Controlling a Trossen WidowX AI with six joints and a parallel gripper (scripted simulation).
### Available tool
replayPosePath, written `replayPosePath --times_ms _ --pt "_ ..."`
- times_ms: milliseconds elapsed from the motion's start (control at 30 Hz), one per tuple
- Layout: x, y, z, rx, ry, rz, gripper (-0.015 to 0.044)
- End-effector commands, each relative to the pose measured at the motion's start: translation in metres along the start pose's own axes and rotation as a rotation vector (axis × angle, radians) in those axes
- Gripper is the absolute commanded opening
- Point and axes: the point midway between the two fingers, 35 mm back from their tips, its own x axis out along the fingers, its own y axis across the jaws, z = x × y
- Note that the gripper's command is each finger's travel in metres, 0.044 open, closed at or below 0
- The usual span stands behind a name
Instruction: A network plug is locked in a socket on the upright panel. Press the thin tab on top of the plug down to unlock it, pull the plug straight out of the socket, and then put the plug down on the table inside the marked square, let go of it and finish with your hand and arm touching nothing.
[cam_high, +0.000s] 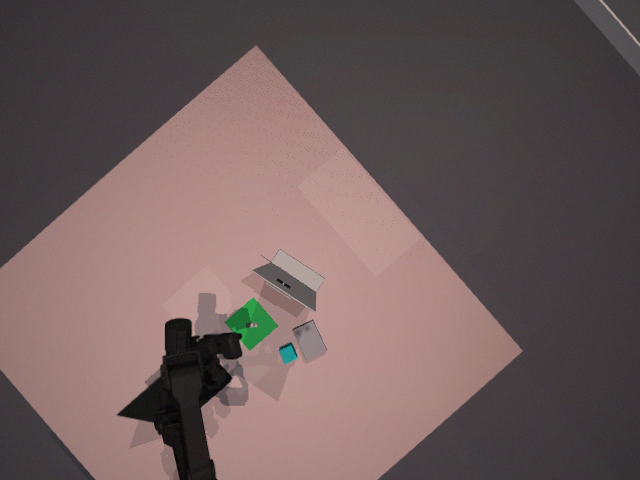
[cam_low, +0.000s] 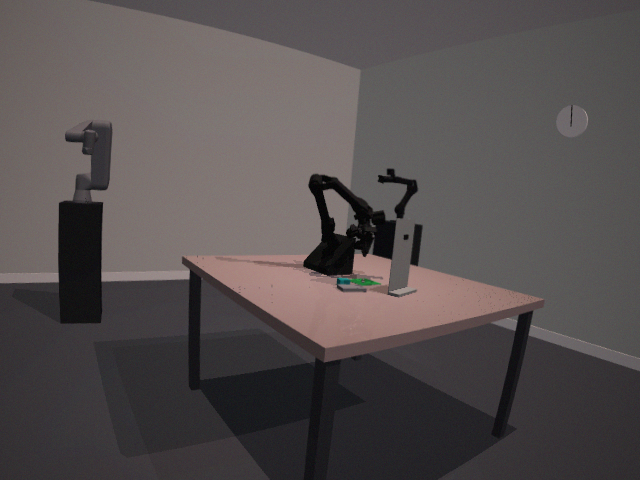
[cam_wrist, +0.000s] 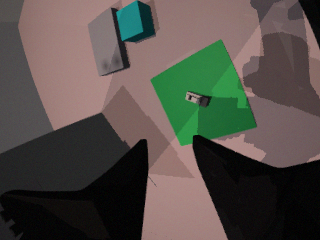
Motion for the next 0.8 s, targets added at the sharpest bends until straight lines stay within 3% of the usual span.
replayPosePath --times_ms 0,767 --pt "-0.008 0.007 -0.004 0.016 0.012 -0.001 0.0156" --pt "-0.075 0.055 -0.001 0.065 0.039 -0.004 0.0156"
